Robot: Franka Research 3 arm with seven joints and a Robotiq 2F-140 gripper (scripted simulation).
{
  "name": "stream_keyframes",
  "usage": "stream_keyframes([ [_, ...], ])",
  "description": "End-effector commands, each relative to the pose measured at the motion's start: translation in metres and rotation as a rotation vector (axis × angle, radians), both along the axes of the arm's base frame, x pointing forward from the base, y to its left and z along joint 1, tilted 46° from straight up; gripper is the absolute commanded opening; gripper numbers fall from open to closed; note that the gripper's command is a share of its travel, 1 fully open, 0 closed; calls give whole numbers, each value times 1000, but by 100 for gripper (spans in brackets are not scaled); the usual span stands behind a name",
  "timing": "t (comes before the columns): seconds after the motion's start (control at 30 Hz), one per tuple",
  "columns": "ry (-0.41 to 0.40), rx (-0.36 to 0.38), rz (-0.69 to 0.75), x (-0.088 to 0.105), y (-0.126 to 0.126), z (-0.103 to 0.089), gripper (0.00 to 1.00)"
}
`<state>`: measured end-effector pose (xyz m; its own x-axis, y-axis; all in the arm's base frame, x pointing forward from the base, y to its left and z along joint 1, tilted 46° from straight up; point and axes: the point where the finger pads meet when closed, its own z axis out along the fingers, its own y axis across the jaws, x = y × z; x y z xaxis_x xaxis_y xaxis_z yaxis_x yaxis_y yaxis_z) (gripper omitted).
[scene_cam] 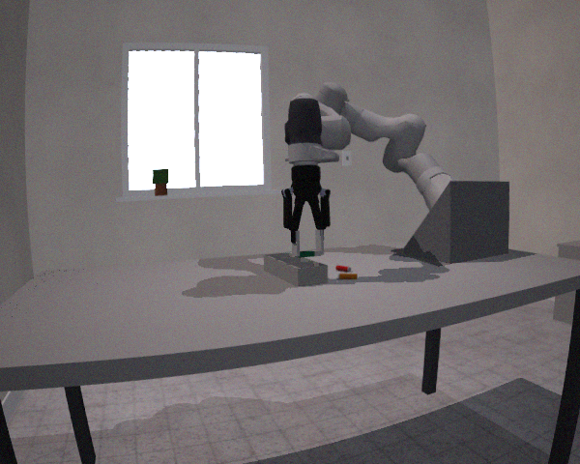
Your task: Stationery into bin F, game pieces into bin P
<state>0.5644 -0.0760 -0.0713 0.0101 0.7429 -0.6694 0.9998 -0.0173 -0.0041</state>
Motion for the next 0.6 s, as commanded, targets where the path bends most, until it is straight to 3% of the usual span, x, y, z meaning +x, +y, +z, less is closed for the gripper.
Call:
stream_keyframes([
  [0.0,-107,-10,-115,-1,1,0,39],
  [0.57,-271,-34,-306,-1,1,0,39],
])
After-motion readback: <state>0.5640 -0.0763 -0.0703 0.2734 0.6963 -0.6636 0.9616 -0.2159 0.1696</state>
